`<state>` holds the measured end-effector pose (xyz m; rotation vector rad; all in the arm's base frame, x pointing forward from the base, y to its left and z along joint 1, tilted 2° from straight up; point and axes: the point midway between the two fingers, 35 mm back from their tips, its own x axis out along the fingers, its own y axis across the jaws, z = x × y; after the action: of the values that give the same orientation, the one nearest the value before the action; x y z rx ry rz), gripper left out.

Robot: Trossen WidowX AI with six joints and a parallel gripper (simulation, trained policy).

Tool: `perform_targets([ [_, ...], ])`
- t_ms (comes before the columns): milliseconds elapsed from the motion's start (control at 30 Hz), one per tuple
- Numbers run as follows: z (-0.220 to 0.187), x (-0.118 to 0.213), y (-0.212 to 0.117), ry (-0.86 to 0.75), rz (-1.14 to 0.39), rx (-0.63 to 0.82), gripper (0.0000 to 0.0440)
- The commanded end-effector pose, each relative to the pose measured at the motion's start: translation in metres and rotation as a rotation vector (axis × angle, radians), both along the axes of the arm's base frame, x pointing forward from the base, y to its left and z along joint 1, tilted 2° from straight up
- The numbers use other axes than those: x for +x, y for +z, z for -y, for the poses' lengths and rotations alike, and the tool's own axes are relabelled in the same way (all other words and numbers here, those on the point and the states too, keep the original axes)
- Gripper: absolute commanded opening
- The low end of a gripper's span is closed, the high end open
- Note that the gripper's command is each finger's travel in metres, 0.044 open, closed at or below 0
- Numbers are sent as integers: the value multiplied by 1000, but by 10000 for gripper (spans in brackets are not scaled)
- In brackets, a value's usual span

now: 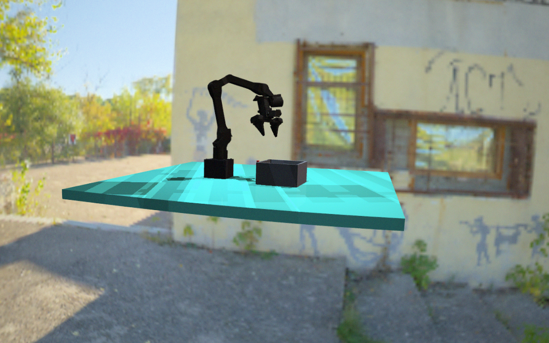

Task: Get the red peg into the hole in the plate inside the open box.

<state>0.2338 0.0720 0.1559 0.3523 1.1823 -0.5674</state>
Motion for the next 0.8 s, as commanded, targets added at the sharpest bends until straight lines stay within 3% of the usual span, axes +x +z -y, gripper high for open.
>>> perform_targets([
  [0, -3, -18, -17, -27, -105, -10, 440],
  [367, -12, -51, -61, -92, -312, -50, 440],
  [767, -21, -59, -106, -120, -378, -56, 440],
])
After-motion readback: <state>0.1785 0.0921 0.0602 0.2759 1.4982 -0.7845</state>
